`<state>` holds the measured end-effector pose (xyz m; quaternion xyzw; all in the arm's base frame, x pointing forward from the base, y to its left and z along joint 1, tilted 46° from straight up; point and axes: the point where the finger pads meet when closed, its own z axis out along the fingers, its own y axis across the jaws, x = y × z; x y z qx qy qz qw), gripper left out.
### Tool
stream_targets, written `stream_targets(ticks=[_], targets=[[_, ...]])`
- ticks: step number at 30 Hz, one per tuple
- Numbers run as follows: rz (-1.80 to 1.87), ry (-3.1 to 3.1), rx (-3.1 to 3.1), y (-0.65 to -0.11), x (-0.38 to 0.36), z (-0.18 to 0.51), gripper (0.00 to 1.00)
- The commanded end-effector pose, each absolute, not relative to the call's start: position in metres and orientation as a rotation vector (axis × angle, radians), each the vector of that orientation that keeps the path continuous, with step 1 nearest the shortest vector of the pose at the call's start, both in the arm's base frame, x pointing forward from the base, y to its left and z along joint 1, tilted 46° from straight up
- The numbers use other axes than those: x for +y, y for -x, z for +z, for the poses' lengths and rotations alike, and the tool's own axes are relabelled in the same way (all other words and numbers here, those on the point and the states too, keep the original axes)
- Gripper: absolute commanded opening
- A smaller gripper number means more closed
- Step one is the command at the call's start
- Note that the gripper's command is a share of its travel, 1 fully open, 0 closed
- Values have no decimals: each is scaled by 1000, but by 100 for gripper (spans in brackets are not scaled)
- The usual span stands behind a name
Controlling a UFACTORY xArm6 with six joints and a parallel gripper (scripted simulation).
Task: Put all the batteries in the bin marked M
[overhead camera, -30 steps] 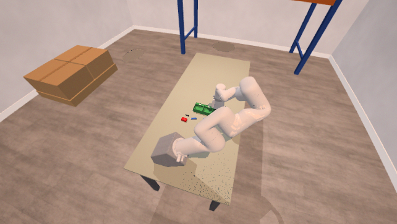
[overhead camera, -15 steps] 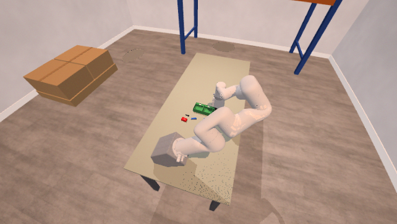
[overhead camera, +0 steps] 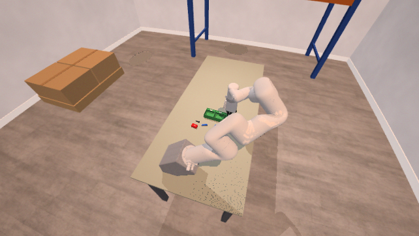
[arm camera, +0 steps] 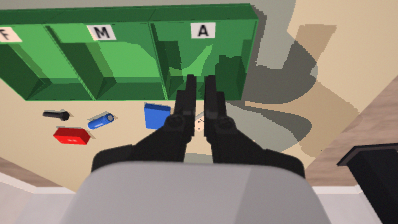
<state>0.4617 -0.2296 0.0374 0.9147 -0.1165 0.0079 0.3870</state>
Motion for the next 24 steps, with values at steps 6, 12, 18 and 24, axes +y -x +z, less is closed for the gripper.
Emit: stream_targets(ticks=[6, 12, 18, 24], targets=[[22, -2329, -293, -468, -206, 15, 7], [22, -2329, -293, -473, -186, -6, 7], [22, -2329, -293, -476, -173, -19, 7], [22, -2329, -293, -476, -175, -21, 7]])
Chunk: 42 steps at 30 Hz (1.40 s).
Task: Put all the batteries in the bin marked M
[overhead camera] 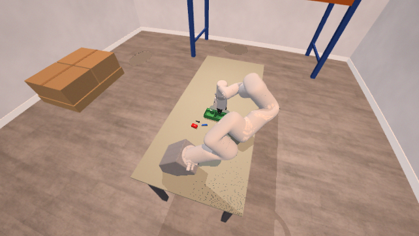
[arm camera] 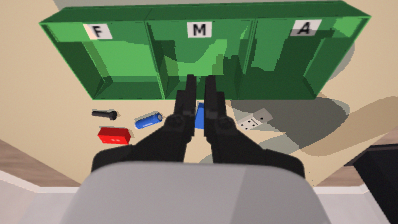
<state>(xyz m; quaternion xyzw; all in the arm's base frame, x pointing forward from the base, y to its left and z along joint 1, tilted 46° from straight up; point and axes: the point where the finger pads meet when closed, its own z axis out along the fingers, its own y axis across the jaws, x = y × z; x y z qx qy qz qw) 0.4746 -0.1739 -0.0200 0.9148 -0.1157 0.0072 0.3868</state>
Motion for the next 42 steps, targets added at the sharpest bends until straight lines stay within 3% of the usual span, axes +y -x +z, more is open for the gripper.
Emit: stream_targets(ticks=[1, 42], targets=[[22, -2329, -293, -476, -176, -23, 7], [22, -2329, -293, -472, -210, -56, 7]])
